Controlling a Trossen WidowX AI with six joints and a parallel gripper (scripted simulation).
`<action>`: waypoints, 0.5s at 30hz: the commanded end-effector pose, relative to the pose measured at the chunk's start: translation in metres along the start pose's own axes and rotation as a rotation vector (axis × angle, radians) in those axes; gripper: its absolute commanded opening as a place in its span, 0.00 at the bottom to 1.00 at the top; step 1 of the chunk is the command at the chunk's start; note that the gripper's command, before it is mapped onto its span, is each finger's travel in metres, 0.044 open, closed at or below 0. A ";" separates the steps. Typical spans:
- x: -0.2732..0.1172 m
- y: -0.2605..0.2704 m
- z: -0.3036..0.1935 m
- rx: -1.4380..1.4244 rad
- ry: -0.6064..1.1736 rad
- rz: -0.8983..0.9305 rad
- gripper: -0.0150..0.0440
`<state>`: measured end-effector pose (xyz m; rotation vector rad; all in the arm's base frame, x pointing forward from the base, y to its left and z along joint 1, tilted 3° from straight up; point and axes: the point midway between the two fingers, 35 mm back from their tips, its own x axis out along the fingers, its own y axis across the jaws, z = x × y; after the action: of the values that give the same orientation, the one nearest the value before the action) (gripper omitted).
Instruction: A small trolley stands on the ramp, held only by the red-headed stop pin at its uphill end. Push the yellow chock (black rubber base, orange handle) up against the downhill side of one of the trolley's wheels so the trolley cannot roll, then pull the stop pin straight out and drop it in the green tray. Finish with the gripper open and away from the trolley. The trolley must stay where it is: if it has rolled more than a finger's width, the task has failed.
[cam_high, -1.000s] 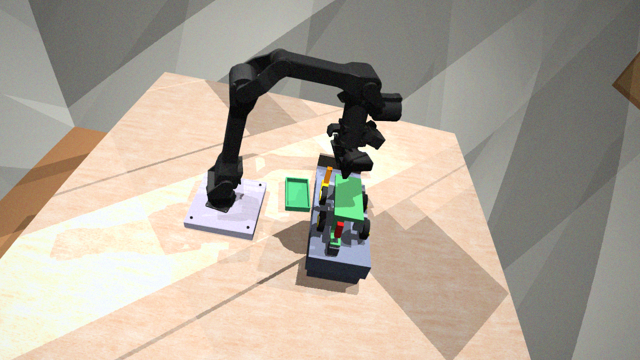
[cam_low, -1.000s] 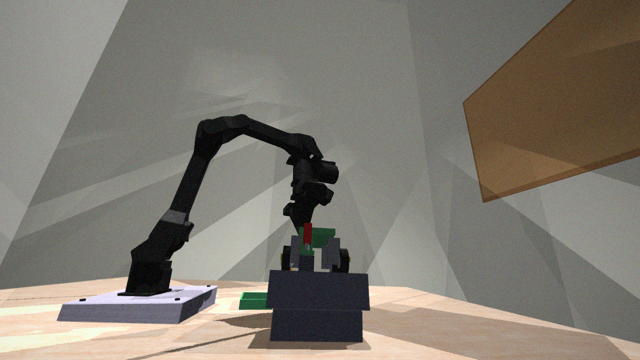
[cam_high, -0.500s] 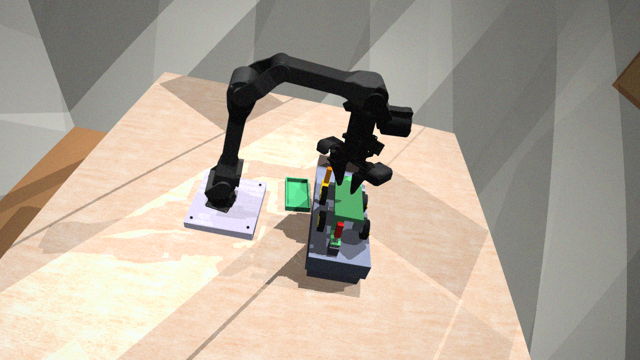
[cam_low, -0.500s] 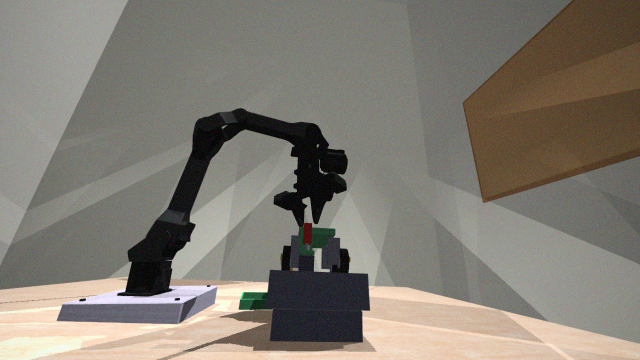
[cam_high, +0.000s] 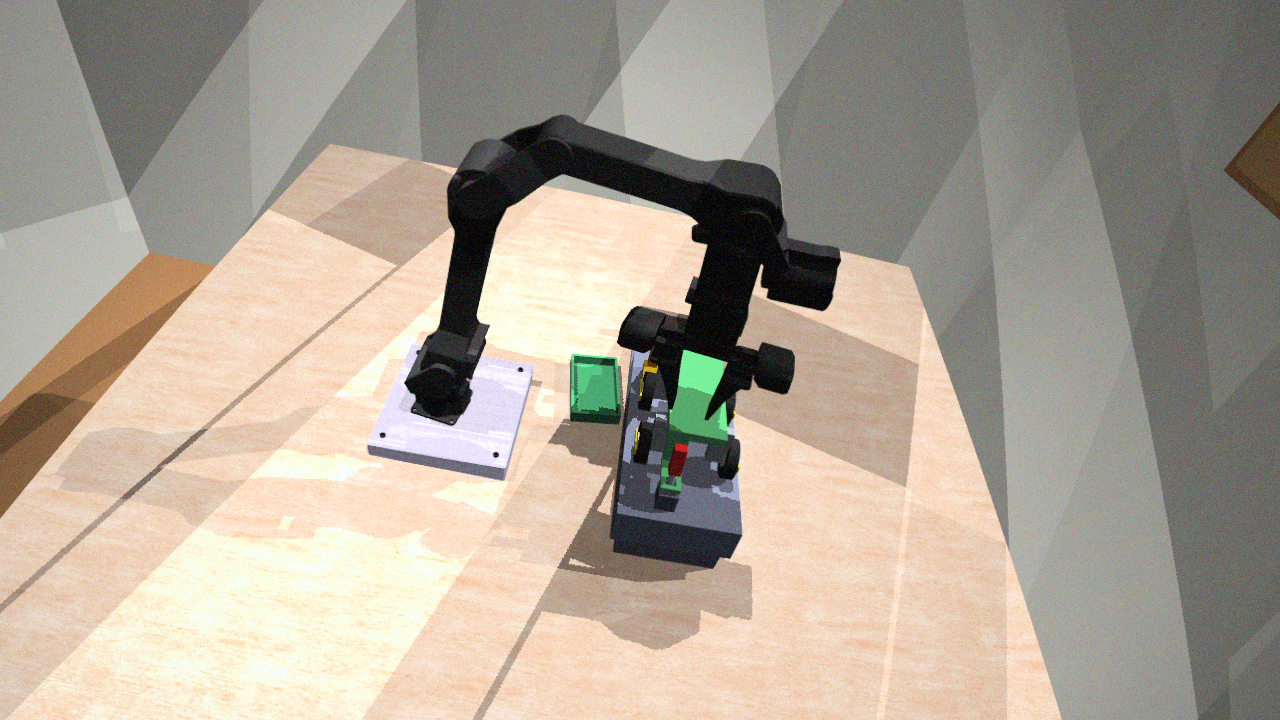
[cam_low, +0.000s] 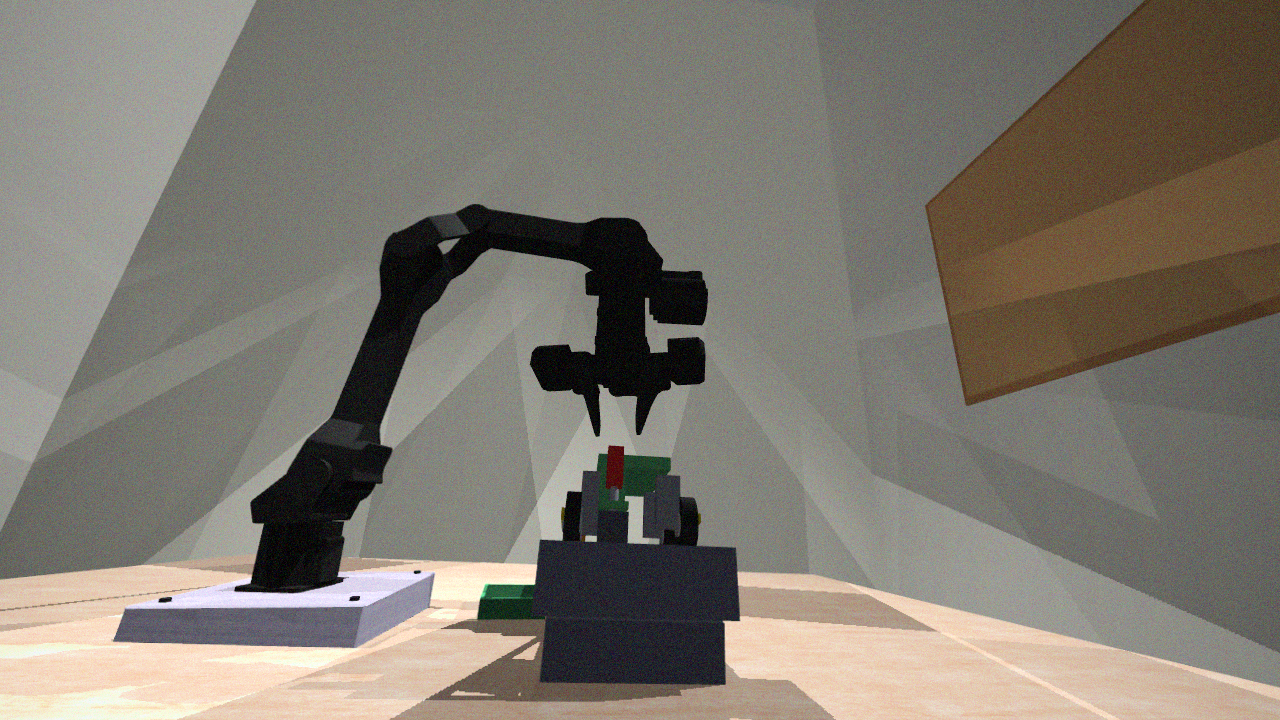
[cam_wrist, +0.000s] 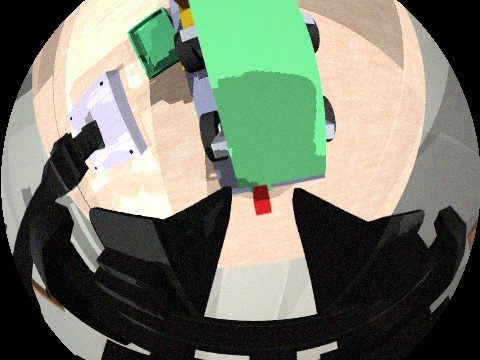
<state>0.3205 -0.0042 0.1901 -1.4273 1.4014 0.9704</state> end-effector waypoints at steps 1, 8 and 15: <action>-0.001 -0.003 -0.026 -0.205 0.031 0.005 0.58; -0.001 -0.003 -0.027 -0.211 0.032 0.006 0.58; 0.003 -0.003 -0.026 -0.211 0.032 0.006 0.58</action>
<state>0.3215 -0.0283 0.1962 -1.5878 1.3612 1.1317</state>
